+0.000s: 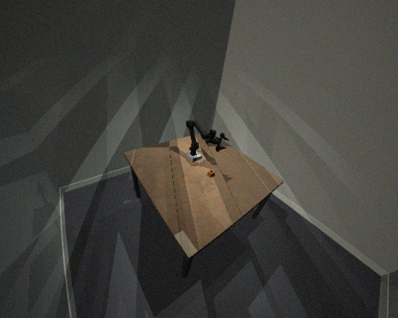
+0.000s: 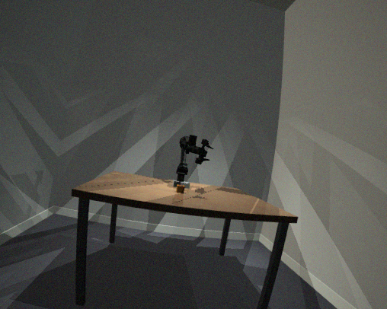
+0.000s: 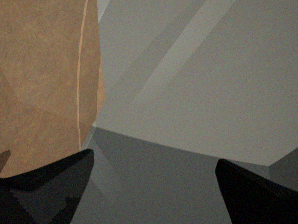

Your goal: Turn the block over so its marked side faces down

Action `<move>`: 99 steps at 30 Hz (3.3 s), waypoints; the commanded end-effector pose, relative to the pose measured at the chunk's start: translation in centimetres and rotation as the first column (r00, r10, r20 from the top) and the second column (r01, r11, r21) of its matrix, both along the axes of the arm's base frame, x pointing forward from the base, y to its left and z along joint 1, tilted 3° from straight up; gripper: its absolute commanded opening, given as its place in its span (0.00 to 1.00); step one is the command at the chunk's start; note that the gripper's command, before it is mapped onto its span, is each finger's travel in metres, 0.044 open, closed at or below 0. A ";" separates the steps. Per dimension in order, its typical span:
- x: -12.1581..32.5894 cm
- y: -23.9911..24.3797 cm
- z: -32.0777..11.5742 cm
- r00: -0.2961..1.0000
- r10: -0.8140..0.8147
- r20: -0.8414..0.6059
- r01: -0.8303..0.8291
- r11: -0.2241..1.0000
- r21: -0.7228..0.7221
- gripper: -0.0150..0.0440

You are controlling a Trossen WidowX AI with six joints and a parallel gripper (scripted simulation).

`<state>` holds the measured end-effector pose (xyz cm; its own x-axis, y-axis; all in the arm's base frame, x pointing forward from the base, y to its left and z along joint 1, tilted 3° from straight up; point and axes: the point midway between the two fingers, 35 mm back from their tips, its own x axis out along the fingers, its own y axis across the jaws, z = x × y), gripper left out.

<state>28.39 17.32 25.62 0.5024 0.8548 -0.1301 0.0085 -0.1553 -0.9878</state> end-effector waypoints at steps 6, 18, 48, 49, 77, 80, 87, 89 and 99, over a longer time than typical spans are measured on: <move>5.6 -2.7 -4.3 0.735 -0.279 -0.618 0.349 0.937 -0.007 1.00; 8.2 -11.8 -13.9 -0.583 -0.307 -0.752 0.701 0.277 -0.657 1.00; 6.5 -15.7 -19.3 -0.868 -0.088 -0.489 0.495 -0.083 -0.865 1.00; 6.5 -15.7 -19.4 -0.868 -0.088 -0.489 0.495 -0.083 -0.865 1.00; 6.5 -15.5 -24.3 -0.868 -0.088 -0.489 0.495 -0.083 -0.865 1.00; 6.5 -15.5 -24.5 -0.868 -0.088 -0.489 0.495 -0.083 -0.865 1.00; 6.5 -15.5 -24.5 -0.868 -0.088 -0.489 0.495 -0.083 -0.865 0.69; 6.5 -15.5 -24.5 -0.868 -0.088 -0.489 0.495 -0.083 -0.865 0.63; 6.5 -15.5 -24.5 -0.868 -0.088 -0.489 0.495 -0.083 -0.865 0.52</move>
<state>34.79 1.85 1.10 -0.0196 0.0161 -0.9997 -0.1215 0.9924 0.0184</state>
